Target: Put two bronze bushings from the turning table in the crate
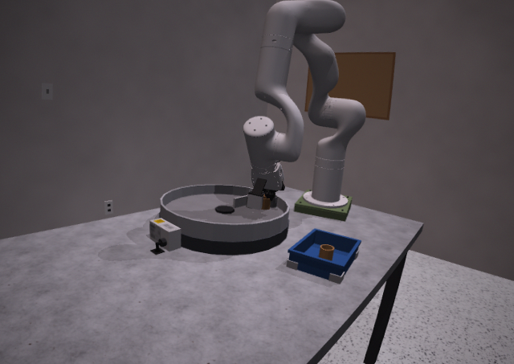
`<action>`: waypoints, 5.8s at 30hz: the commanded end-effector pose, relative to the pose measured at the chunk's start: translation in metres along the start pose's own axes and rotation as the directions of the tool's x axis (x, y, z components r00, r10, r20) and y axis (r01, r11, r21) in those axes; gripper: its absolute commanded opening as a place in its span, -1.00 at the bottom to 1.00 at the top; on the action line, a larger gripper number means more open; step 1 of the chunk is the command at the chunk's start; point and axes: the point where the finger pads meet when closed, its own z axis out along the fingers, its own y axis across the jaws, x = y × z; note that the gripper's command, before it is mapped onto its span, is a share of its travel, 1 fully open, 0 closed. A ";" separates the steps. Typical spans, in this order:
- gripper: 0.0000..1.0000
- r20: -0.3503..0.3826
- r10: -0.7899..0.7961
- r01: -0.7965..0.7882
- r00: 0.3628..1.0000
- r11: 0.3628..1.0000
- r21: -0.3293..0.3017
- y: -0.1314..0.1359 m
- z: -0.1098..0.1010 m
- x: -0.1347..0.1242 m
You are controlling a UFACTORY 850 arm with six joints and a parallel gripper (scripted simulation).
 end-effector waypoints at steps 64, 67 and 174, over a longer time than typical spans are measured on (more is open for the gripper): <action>-1.00 -0.001 0.000 0.000 1.000 1.000 0.000 -0.040 -0.053 0.063; -1.00 -0.001 0.000 0.000 1.000 1.000 0.000 -0.040 -0.054 0.063; -0.79 -0.001 0.000 0.000 1.000 1.000 0.000 0.066 -0.173 0.173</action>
